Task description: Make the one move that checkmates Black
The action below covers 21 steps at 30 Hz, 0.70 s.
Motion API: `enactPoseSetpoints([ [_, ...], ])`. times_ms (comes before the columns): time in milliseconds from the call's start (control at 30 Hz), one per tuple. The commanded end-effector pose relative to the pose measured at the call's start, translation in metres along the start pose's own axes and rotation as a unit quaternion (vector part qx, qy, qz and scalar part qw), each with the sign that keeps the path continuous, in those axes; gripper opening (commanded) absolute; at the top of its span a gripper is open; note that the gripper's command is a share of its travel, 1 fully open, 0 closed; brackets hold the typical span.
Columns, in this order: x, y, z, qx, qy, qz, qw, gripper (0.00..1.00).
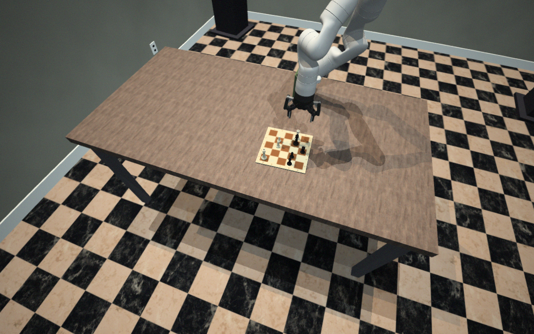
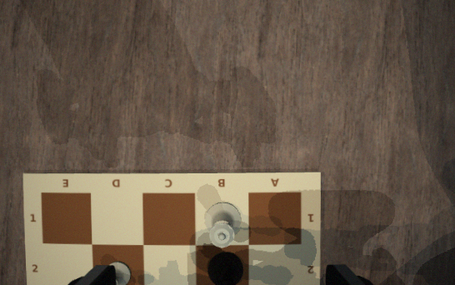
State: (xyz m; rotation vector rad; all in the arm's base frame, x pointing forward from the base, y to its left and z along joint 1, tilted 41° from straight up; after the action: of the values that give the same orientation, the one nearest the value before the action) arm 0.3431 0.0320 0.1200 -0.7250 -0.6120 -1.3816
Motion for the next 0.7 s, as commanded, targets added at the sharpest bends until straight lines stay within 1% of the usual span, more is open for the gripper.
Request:
enactPoseSetpoints([
  [0, 0.003, 0.0, -0.003, 0.0, -0.002, -0.001, 1.0, 1.0],
  [333, 0.005, 0.0, -0.003, 0.0, -0.002, -0.001, 1.0, 1.0],
  [433, 0.01, 0.0, -0.003, 0.0, -0.002, -0.001, 1.0, 1.0],
  [567, 0.022, -0.002, -0.001, 0.0, 0.0, 0.005, 1.0, 1.0],
  [633, 0.022, -0.002, -0.001, 0.0, 0.0, 0.005, 1.0, 1.0],
  [667, 0.026, 0.0, -0.003, 0.0, -0.002, -0.001, 1.0, 1.0],
])
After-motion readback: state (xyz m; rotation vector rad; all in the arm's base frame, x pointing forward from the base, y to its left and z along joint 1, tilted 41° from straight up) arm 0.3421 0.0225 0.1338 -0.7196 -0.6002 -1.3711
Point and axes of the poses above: the point where the finger pads meet when closed, its own x axis back along the fingers, its own z axis across the jaws, y = z × x, the point moved 7 cm from there along x, back along the fingers, and after that the axes turned 14 degrees about -x, right-handed, at the moved point
